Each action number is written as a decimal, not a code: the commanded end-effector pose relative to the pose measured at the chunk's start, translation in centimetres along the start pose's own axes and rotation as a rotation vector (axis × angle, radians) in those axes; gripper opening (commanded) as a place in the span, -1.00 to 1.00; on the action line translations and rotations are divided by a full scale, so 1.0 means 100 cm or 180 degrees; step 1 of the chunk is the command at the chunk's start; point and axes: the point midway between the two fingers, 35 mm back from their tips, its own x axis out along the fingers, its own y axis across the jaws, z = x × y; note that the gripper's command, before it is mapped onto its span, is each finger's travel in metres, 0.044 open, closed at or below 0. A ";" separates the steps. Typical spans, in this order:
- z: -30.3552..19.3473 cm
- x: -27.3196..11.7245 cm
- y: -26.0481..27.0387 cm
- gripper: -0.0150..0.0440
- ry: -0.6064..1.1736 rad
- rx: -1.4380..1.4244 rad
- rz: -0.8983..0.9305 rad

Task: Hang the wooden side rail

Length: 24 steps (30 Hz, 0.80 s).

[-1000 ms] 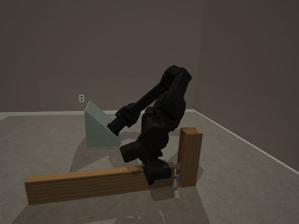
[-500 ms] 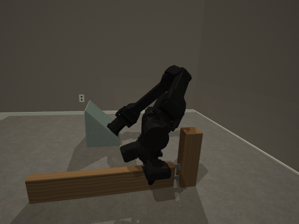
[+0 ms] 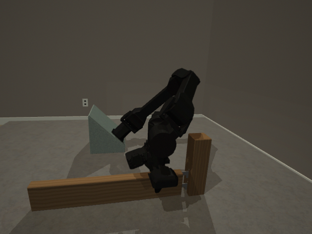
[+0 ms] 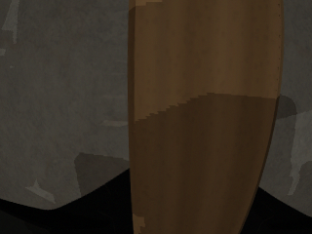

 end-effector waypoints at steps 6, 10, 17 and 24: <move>0.001 -0.003 0.000 -0.49 0.0000 0.0043 0.0006; 0.001 -0.004 0.000 -0.49 0.0000 0.0043 0.0006; 0.001 -0.005 0.000 -0.49 -0.0001 0.0043 0.0006; 0.001 -0.006 0.000 -0.49 -0.0001 0.0043 0.0006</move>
